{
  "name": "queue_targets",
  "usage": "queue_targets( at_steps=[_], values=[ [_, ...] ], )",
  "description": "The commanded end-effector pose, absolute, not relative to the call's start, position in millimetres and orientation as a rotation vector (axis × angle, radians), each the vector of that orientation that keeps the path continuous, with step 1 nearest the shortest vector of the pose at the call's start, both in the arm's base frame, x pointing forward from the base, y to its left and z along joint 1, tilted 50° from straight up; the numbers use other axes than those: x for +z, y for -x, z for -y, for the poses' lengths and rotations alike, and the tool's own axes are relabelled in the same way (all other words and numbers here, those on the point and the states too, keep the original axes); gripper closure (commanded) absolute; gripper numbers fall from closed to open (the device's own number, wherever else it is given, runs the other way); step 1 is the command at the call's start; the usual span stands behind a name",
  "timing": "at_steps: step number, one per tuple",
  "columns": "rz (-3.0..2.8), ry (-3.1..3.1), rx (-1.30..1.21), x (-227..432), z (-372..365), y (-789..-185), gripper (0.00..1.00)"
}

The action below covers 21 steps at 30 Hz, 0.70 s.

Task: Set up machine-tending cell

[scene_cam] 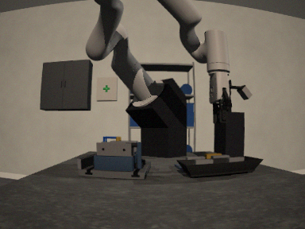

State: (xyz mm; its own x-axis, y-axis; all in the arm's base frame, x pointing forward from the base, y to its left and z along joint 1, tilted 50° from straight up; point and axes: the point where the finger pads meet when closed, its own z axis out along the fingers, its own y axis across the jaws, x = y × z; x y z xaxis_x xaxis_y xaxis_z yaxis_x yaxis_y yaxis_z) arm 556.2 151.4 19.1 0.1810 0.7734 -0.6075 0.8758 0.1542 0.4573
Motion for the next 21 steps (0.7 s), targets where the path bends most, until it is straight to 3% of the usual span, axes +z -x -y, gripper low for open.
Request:
queue_targets(
  at_steps=[1,21],
  values=[
    [-1.601,-1.627,-0.153,7,-141,-565,0.31],
    [-1.601,-1.627,-0.153,-34,-102,-593,0.31]
  ],
)
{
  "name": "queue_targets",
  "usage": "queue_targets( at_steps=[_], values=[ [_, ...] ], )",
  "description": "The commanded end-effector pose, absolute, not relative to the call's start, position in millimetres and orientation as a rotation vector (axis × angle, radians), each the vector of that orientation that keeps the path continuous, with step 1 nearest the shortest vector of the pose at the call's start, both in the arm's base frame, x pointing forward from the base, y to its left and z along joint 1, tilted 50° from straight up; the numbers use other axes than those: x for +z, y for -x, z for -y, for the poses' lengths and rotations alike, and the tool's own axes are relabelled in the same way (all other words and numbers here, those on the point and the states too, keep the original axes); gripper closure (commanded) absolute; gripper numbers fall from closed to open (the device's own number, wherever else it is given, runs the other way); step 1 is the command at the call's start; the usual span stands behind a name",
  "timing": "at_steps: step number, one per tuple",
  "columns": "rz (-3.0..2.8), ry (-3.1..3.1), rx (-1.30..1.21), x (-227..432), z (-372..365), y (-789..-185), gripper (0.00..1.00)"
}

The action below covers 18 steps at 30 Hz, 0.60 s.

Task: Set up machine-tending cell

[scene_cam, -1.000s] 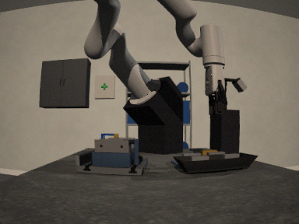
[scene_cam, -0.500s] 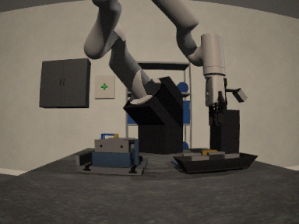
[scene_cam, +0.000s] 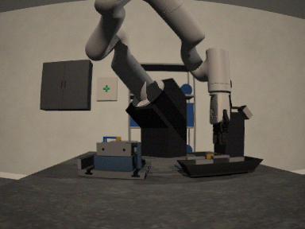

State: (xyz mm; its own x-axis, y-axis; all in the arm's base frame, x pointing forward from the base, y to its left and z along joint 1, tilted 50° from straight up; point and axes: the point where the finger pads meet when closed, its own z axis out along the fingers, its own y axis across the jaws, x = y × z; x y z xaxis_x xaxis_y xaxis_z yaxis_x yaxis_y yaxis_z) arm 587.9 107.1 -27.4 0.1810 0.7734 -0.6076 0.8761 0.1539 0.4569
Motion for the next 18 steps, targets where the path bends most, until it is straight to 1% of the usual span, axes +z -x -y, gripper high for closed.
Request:
queue_targets(
  at_steps=[1,18],
  values=[
    [-1.601,-1.627,-0.153,-36,-100,-595,0.31],
    [-1.601,-1.627,-0.153,-49,-87,-604,0.31]
  ],
)
